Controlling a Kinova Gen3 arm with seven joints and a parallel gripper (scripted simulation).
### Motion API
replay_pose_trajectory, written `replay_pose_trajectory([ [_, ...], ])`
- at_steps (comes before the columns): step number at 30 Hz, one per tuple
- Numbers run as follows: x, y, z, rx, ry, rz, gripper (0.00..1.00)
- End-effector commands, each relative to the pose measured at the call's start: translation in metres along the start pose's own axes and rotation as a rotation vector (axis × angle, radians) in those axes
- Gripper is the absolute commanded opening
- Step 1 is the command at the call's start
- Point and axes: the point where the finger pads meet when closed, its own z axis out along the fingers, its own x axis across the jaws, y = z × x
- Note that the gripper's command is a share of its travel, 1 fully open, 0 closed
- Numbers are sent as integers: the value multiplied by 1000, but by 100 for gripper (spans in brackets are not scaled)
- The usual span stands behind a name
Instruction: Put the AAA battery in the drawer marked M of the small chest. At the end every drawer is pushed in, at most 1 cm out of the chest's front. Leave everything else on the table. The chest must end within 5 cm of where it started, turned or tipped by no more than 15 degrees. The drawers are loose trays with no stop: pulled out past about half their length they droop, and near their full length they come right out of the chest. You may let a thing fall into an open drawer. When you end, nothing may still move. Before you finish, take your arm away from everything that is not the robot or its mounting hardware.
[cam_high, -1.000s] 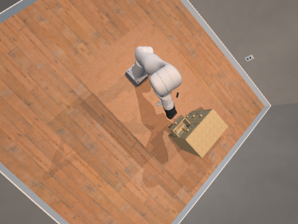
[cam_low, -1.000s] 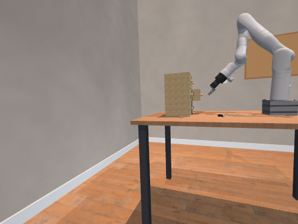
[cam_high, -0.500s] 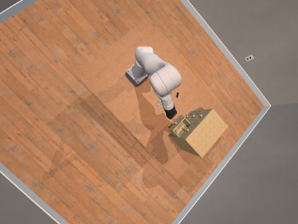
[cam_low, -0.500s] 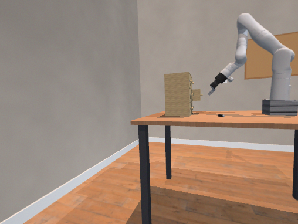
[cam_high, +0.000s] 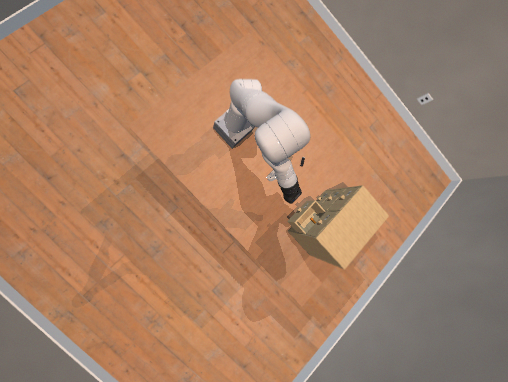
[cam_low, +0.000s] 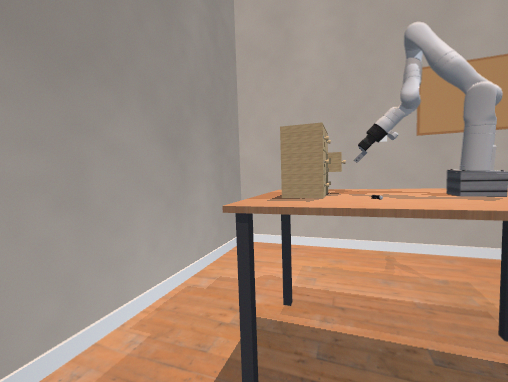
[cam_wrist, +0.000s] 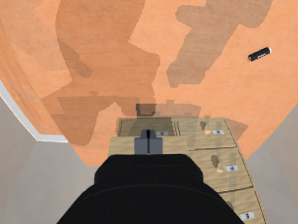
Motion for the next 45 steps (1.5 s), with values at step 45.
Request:
replay_pose_trajectory([
  [45, 0, 10, 9, -2, -1, -1, 0],
])
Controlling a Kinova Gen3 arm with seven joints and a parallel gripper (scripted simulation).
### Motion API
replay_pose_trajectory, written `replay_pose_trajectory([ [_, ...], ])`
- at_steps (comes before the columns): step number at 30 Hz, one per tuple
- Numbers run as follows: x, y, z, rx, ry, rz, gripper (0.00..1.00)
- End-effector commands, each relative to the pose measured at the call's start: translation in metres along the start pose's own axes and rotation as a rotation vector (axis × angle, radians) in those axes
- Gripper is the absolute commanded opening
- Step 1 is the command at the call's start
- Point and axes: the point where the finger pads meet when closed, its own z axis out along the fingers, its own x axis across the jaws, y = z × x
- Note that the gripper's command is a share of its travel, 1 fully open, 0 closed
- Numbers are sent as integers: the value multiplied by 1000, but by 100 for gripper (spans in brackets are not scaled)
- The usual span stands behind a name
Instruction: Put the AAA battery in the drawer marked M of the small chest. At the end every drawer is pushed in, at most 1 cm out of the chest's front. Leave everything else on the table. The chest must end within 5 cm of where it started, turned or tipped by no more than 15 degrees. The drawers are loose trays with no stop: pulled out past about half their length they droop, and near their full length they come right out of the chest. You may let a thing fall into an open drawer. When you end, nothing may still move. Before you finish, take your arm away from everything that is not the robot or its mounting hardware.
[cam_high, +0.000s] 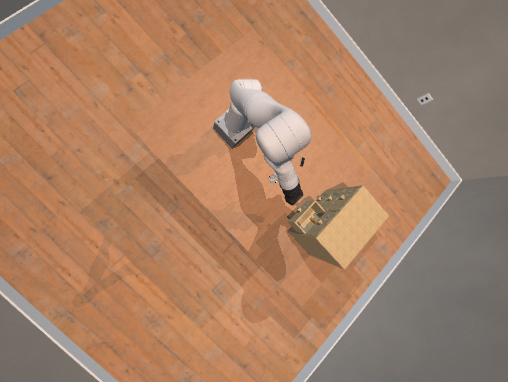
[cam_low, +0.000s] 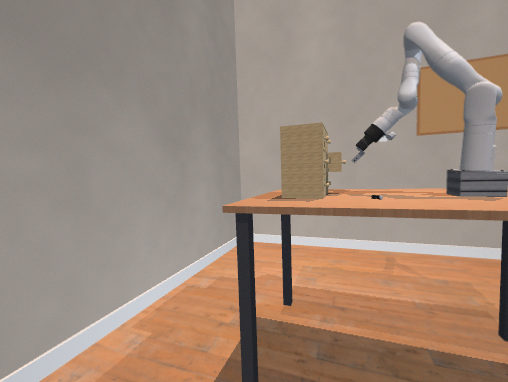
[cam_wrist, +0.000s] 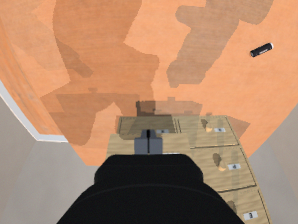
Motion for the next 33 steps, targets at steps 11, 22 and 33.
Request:
replay_pose_trajectory([
  [11, 0, 12, 10, -4, 0, -2, 0],
  [22, 0, 25, 24, -4, 0, -2, 0],
  [33, 0, 37, 35, -4, 0, -2, 0],
])
